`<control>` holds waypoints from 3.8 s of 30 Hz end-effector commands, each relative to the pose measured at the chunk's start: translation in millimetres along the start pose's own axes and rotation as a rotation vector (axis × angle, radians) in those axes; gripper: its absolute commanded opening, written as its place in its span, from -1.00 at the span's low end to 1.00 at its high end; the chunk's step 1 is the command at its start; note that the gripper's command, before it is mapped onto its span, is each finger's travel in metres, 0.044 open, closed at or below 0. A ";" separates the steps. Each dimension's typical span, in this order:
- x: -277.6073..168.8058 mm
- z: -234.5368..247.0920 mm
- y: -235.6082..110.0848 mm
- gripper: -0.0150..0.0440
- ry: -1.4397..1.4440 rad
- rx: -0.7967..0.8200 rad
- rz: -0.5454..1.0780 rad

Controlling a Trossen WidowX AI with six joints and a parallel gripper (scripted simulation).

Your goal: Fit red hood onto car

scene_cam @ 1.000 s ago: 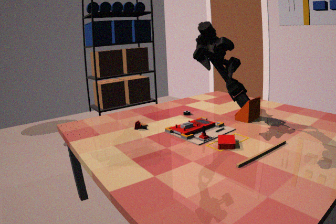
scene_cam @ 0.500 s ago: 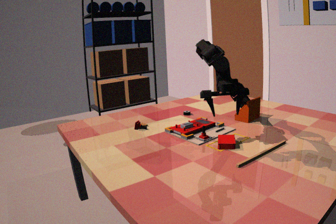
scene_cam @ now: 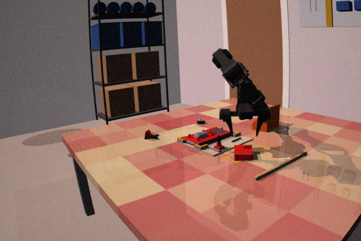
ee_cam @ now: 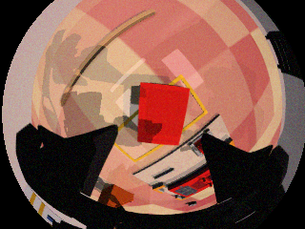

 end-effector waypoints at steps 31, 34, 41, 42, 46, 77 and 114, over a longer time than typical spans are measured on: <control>-0.1 -1.6 21.0 1.00 0.008 -0.005 0.001; -0.1 -1.7 22.9 1.00 0.008 -0.005 0.001; -0.3 -1.9 27.4 1.00 0.008 -0.005 0.001; -0.4 -1.9 28.0 1.00 0.008 -0.005 0.001; -0.5 -2.0 30.6 1.00 0.008 -0.005 0.001; -2.6 -2.4 50.1 1.00 0.008 -0.006 0.002; -2.7 -2.6 67.4 1.00 0.008 -0.007 0.003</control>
Point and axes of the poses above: the point midway between the two fingers, 35 mm back from their tips, its own y axis out along the fingers, its own z axis across the jaws, x = y × z, the point moved 8 cm from there along -y, back along the fingers, and after that the axes turned 5 degrees about -y, right-handed, at the moved point
